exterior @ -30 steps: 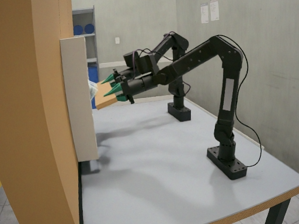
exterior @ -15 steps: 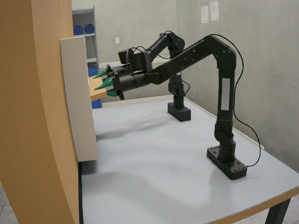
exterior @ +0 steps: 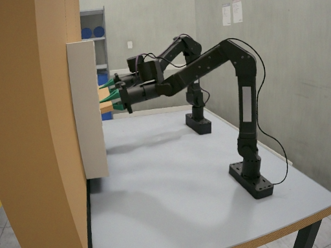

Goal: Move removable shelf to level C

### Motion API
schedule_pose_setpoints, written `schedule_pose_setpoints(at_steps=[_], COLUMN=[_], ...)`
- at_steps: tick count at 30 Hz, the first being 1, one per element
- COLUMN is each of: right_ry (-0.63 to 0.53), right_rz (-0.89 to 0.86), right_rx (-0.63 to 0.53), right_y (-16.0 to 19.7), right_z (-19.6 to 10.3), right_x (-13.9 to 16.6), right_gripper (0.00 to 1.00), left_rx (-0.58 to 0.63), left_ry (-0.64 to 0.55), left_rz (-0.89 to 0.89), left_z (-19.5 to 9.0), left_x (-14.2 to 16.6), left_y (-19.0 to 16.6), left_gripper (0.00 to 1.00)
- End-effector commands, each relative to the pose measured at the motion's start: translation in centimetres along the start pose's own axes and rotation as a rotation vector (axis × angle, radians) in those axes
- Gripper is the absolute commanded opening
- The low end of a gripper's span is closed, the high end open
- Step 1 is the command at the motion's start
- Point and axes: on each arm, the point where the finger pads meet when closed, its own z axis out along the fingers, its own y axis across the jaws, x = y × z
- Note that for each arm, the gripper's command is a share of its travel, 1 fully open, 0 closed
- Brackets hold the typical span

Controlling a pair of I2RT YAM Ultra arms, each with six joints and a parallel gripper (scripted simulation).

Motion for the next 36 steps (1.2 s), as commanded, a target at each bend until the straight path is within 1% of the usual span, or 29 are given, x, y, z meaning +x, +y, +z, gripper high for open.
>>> schedule_pose_setpoints(at_steps=[1, 28, 36], right_ry=[0.002, 0.002, 0.002], right_rz=[0.004, 0.004, 0.004], right_rx=[0.203, 0.203, 0.203], right_y=[-7.5, -8.2, -8.2], right_z=[0.5, 3.6, 3.6], right_x=[0.3, 0.3, 0.3], right_gripper=[0.0, 0.0, 0.0], left_rx=[-0.168, -0.168, -0.168], left_ry=[0.018, 0.018, 0.018], left_rz=[-0.03, -0.03, -0.03], left_z=[0.5, 3.6, 3.6], left_x=[0.6, 0.6, 0.6], left_y=[6.4, 7.0, 7.0], left_gripper=[0.0, 0.0, 0.0])
